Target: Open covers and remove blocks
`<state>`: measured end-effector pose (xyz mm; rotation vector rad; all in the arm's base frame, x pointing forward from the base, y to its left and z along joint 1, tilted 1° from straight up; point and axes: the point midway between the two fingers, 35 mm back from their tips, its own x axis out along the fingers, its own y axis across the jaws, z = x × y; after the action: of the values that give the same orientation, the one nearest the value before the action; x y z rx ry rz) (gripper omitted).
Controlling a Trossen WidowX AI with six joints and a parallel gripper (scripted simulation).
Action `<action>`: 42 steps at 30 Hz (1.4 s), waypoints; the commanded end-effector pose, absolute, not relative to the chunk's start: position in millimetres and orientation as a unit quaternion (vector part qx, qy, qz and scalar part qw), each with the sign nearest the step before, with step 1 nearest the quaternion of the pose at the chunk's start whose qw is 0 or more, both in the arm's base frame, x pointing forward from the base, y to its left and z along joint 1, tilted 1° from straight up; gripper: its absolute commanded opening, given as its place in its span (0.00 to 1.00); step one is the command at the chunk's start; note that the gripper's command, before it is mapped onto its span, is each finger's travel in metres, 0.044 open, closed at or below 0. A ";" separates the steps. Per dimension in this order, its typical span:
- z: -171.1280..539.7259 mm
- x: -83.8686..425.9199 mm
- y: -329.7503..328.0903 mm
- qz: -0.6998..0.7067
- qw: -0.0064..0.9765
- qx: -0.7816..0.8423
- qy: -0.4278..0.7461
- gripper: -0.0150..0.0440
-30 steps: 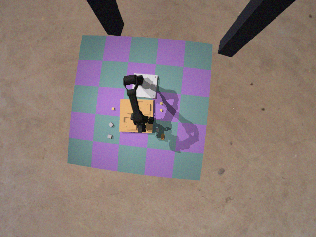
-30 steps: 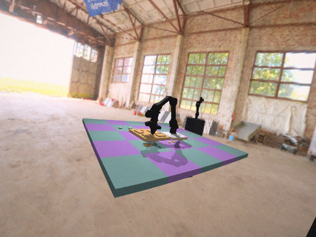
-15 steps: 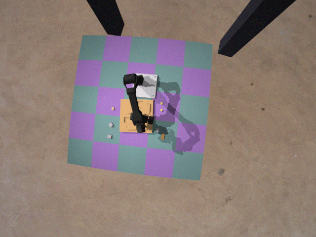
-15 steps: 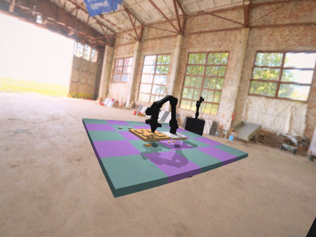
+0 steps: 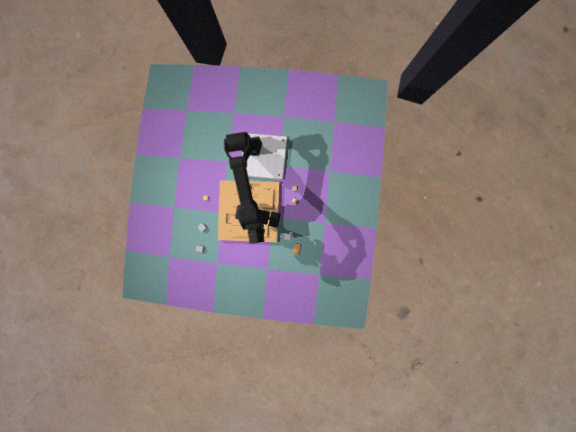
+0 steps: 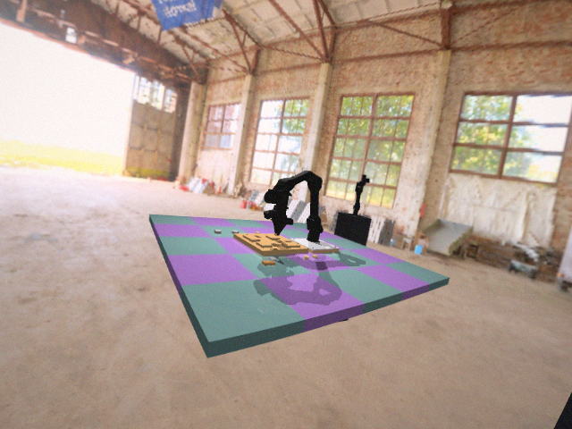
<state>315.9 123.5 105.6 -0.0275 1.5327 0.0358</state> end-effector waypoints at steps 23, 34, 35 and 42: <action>136.9 324.8 74.2 0.015 0.723 -0.013 0.691 0.39; 136.9 327.9 30.3 0.014 0.723 -0.015 0.691 0.39; 136.9 327.9 26.3 0.013 0.723 -0.015 0.691 0.39; 136.8 326.5 -1.6 0.013 0.723 -0.016 0.691 0.39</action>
<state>328.3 8.7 136.7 -0.0343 1.5271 0.0237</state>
